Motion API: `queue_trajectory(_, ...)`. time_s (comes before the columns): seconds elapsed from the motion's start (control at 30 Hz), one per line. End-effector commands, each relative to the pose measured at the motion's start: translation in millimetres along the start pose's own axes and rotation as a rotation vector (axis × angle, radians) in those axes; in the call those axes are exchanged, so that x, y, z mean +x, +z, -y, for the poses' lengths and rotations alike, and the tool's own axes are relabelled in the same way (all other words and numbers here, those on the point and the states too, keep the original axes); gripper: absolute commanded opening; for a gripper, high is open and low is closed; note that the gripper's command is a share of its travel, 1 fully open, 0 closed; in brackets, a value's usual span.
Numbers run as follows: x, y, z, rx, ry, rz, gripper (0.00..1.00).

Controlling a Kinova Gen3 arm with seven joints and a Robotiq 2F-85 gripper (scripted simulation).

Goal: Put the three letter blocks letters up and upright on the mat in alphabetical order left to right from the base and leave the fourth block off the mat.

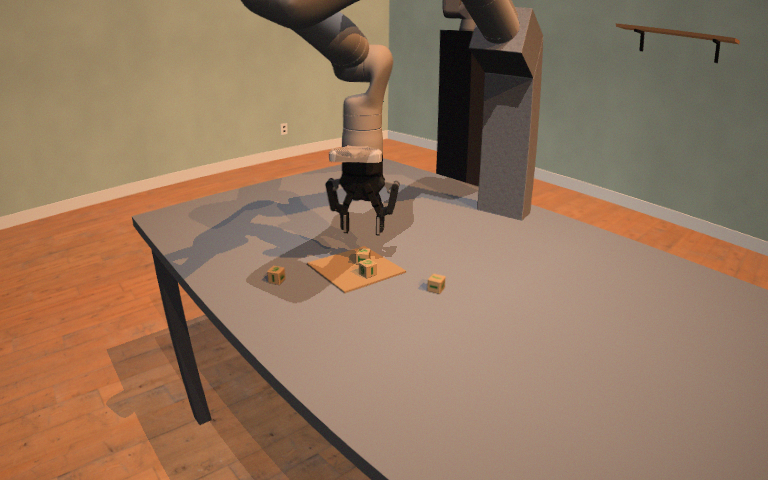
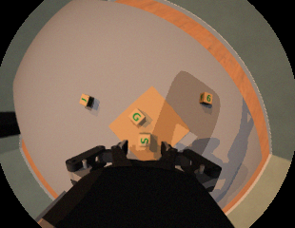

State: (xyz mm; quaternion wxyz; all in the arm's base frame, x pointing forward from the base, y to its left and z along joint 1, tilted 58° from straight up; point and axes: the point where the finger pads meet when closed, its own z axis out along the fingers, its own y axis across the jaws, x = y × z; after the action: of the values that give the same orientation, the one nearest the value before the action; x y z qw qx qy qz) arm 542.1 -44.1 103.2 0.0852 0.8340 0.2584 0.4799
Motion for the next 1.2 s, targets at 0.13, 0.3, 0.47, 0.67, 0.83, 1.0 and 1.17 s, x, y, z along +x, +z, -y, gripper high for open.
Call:
queue_trajectory(0.13,-1.2,8.3,1.0,0.002,-0.002,0.001,0.62)
queue_trajectory(0.3,-1.4,15.5,1.0,0.002,-0.002,0.001,0.62)
queue_trajectory(0.47,-1.5,21.1,0.9,0.002,-0.002,0.001,0.62)
queue_trajectory(0.67,-1.6,24.1,0.9,0.002,-0.002,0.001,0.62)
queue_trajectory(0.83,-1.7,26.0,0.9,0.002,-0.002,0.001,0.62)
queue_trajectory(1.0,-1.7,26.5,0.9,0.002,-0.002,0.001,0.62)
queue_trajectory(1.17,-1.7,26.5,0.9,0.002,-0.002,0.001,0.62)
